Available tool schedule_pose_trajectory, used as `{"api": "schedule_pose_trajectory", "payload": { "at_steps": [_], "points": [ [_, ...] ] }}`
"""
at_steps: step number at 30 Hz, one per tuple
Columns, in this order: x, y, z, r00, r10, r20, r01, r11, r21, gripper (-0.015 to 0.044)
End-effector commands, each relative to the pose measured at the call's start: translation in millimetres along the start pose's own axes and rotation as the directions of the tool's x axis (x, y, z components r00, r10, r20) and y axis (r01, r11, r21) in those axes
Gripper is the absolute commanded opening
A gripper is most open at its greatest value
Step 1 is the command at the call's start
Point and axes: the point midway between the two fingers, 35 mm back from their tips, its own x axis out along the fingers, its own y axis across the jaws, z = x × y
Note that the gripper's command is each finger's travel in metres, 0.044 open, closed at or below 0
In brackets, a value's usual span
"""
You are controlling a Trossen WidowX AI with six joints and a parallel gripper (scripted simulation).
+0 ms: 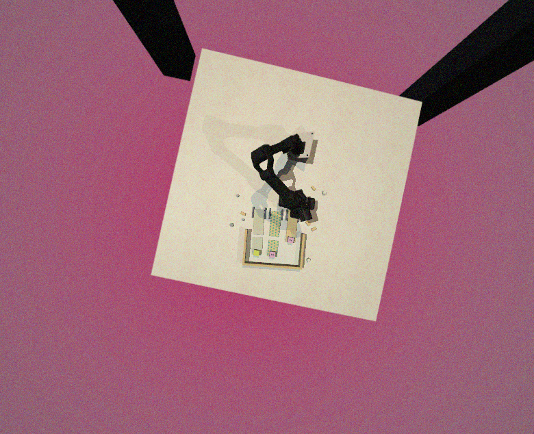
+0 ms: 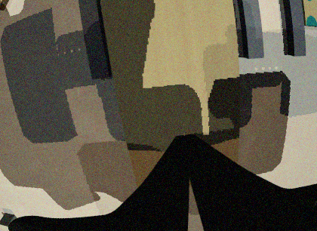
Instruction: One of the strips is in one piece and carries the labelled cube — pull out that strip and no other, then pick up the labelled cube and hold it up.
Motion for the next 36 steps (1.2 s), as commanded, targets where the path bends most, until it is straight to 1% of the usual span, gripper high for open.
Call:
{"api": "schedule_pose_trajectory", "payload": {
  "at_steps": [1, 36],
  "points": [
    [5, -1, -14, 1.000, -0.001, -0.026, 0.000, 1.000, -0.008, 0.0000],
    [4, -1, -65, 1.000, -0.001, -0.028, 0.000, 1.000, -0.010, 0.0000]
  ]
}}
